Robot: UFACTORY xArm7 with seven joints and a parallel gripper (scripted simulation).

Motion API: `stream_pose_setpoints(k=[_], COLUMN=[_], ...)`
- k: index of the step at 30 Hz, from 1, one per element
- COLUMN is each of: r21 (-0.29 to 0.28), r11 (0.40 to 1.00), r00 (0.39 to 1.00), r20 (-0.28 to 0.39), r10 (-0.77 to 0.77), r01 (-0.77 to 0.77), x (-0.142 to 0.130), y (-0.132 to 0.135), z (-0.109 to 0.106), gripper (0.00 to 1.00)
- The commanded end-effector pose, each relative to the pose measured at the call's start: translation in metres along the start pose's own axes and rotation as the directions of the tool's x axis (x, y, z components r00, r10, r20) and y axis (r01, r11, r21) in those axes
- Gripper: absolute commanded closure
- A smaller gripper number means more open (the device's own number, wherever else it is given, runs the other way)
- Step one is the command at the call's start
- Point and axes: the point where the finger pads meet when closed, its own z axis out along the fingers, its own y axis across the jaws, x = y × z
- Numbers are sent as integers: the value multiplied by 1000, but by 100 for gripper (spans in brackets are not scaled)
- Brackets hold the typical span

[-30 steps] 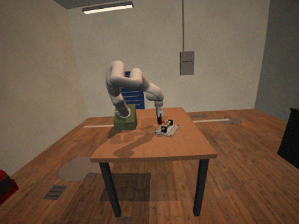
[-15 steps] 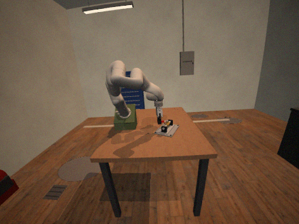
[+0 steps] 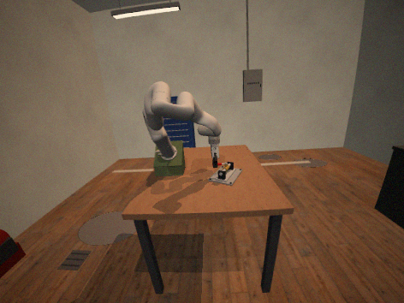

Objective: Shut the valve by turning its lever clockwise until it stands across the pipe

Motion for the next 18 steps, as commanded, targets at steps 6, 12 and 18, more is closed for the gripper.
stream_pose_setpoints(k=[6, 12, 18], r21=[-8, -9, -9], r11=[999, 997, 994], r00=[999, 997, 994], r20=[6, 6, 5], r10=[48, 75, 113], r01=[-48, -75, -113], x=[-1, -1, -1], y=[9, 11, 14], z=[-2, -2, -2], gripper=[100, 100, 100])
